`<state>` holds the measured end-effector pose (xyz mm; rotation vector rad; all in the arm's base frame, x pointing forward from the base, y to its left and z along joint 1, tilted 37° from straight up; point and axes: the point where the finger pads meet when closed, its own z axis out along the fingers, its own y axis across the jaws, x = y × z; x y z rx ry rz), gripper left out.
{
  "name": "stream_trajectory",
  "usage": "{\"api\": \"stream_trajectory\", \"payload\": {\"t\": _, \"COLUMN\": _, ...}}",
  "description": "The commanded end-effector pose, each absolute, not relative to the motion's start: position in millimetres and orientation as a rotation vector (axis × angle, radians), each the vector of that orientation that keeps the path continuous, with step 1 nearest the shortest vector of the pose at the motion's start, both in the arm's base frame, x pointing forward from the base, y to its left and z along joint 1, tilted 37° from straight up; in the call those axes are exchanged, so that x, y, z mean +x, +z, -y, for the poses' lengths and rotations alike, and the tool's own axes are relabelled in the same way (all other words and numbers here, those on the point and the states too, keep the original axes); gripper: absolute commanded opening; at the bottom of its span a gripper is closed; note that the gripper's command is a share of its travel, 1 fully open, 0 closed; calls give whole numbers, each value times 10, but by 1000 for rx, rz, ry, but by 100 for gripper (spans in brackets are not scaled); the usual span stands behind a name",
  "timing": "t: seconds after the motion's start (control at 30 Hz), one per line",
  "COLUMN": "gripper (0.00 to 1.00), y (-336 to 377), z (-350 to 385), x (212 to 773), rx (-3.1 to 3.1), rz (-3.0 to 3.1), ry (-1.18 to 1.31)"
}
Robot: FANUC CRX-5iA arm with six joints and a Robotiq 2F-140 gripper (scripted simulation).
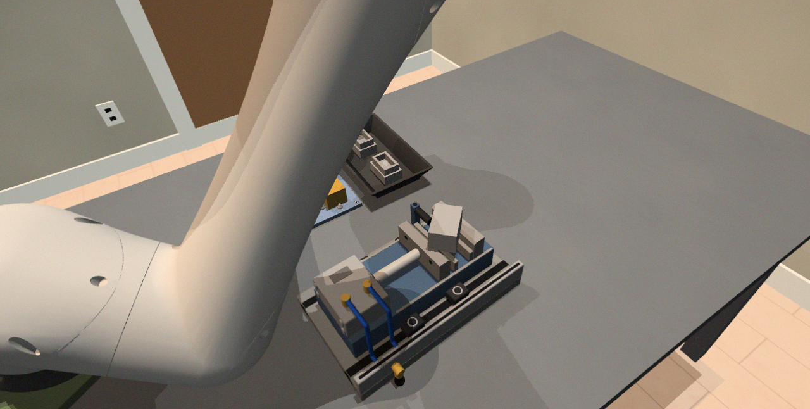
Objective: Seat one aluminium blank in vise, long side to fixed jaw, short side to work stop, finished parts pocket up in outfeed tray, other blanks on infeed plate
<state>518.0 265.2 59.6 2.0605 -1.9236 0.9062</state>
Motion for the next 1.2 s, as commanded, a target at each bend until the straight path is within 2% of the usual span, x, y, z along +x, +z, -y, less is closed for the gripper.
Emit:
{"api": "stream_trajectory", "payload": {"t": 0.0, "gripper": 0, "y": 583, "z": -2645, "x": 5187, "rx": 2061, "rz": 1924, "ry": 906}}
{"api": "stream_trajectory", "payload": {"t": 1.17, "gripper": 0, "y": 537, "z": -2615, "x": 5204, "rx": 2061, "rz": 1924, "ry": 906}}
